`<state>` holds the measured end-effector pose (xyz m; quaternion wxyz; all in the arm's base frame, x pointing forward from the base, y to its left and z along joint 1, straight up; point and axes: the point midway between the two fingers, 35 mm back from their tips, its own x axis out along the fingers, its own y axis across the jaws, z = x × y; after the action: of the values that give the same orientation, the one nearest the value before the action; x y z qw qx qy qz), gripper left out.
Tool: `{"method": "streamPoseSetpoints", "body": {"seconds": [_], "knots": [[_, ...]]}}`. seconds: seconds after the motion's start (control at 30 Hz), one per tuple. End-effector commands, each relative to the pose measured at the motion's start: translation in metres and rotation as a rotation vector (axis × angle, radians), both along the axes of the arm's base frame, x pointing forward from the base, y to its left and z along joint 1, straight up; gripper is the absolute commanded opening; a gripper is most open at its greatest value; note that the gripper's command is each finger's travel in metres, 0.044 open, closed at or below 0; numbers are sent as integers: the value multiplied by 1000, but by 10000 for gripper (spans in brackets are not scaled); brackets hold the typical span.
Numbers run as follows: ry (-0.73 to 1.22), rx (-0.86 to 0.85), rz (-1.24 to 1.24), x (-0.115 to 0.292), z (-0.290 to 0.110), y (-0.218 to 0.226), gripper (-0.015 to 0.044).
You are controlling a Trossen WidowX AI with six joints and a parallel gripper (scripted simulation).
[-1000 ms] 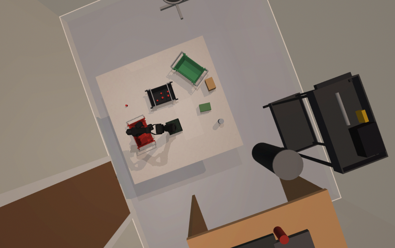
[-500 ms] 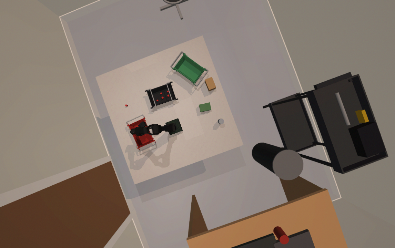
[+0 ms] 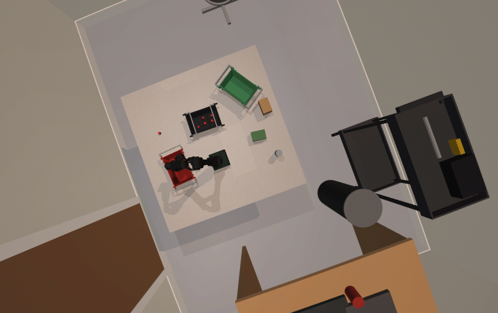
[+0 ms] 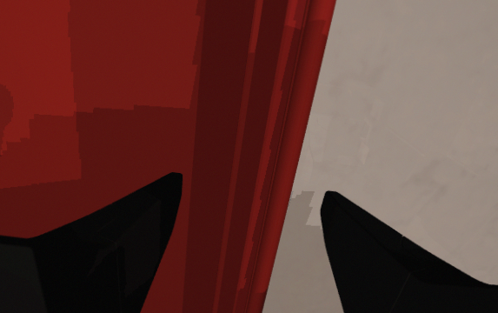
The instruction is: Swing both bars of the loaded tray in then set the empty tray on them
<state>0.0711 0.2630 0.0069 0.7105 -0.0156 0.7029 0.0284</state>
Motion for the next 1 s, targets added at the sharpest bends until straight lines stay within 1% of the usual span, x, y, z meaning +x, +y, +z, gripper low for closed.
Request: {"method": "streamPoseSetpoints", "body": {"seconds": [0.0, 0.97], "knots": [[3, 1, -6, 0, 0, 0, 236], [3, 1, -6, 0, 0, 0, 43]]}}
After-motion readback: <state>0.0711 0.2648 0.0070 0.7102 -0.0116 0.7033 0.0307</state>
